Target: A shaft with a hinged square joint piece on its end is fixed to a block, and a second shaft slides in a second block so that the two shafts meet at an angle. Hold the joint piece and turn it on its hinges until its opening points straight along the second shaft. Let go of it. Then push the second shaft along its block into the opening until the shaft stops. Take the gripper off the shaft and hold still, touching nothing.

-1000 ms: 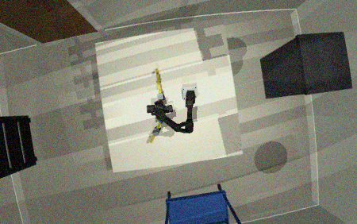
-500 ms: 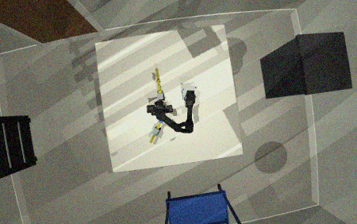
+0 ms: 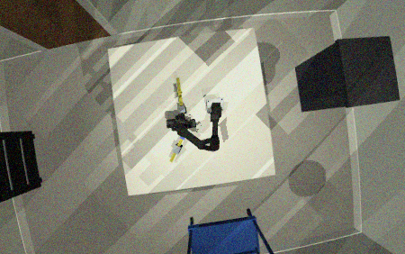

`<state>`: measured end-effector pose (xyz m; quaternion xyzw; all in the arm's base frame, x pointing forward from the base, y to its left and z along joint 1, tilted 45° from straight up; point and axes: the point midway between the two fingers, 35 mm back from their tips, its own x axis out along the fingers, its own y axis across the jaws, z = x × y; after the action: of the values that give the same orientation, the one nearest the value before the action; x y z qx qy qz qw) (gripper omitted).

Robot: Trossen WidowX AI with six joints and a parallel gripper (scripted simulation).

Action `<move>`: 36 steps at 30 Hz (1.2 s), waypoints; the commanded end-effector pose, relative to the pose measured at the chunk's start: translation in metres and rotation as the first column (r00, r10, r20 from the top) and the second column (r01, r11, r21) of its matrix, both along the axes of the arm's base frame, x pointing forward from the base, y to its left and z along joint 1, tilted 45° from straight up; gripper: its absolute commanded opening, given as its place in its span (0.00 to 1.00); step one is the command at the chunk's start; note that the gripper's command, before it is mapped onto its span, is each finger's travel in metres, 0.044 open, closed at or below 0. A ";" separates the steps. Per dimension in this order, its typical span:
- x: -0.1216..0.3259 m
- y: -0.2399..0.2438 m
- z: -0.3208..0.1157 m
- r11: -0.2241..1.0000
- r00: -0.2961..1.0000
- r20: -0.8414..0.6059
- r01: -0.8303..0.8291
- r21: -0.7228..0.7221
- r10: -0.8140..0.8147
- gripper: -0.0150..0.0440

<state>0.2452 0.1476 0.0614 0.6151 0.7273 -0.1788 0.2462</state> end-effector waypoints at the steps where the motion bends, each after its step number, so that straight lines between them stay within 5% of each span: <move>1: 0.000 0.000 0.000 1.000 1.000 0.000 0.000 0.000 0.000 0.46; 6: 0.000 0.000 0.000 1.000 1.000 0.000 0.000 0.000 0.000 0.25; 22: -0.001 -0.006 0.005 0.987 1.000 0.008 0.027 -0.159 -0.026 0.25; 36: 0.000 -0.007 0.005 0.987 1.000 0.013 0.028 -0.160 -0.026 0.25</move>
<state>0.2449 0.1410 0.0660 0.6043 0.7005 -0.2371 0.2967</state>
